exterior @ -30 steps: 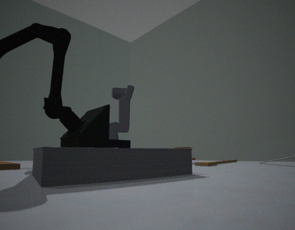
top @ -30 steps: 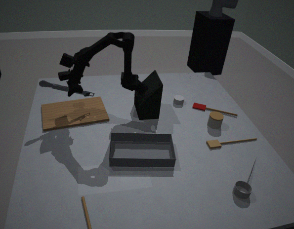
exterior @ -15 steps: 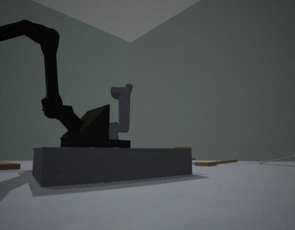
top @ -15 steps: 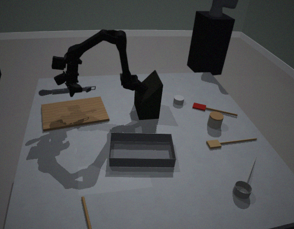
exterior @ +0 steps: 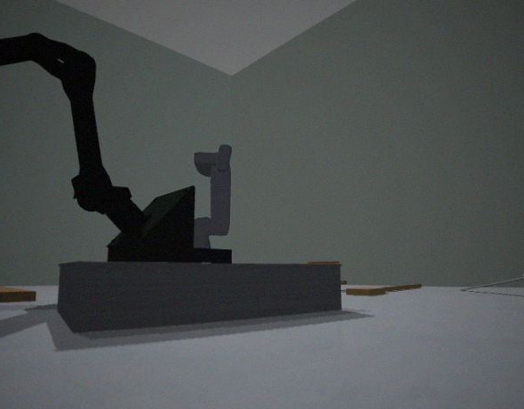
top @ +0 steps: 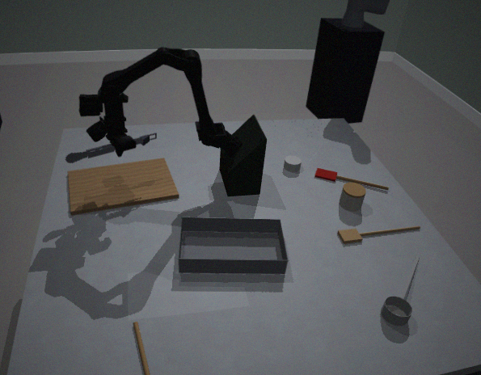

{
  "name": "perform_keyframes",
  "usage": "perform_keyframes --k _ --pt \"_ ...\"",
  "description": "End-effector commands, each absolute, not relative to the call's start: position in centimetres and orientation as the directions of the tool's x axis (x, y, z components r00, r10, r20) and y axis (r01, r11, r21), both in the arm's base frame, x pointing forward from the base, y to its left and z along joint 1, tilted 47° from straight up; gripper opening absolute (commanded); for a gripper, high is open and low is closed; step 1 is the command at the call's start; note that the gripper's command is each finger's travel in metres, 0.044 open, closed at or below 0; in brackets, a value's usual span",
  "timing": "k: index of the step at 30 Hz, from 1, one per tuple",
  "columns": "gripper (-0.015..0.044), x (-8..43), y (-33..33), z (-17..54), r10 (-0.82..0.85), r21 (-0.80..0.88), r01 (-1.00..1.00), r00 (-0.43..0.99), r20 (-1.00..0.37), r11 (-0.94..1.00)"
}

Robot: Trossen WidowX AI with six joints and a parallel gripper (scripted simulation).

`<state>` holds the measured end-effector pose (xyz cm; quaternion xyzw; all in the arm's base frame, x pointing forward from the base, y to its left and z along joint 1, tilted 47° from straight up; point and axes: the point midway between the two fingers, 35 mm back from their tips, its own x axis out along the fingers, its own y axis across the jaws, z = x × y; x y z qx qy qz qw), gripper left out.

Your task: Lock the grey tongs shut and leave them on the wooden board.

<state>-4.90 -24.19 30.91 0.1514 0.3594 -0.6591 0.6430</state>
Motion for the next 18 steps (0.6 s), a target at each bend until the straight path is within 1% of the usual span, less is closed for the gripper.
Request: perform_keyframes --k 1,18 --pt "-0.015 -5.0 -24.2 31.3 -0.744 -0.29 0.954 -0.134 -0.655 0.084" --pt "-0.015 -5.4 -26.3 29.8 -0.744 -0.289 0.954 -0.134 -0.655 0.084"
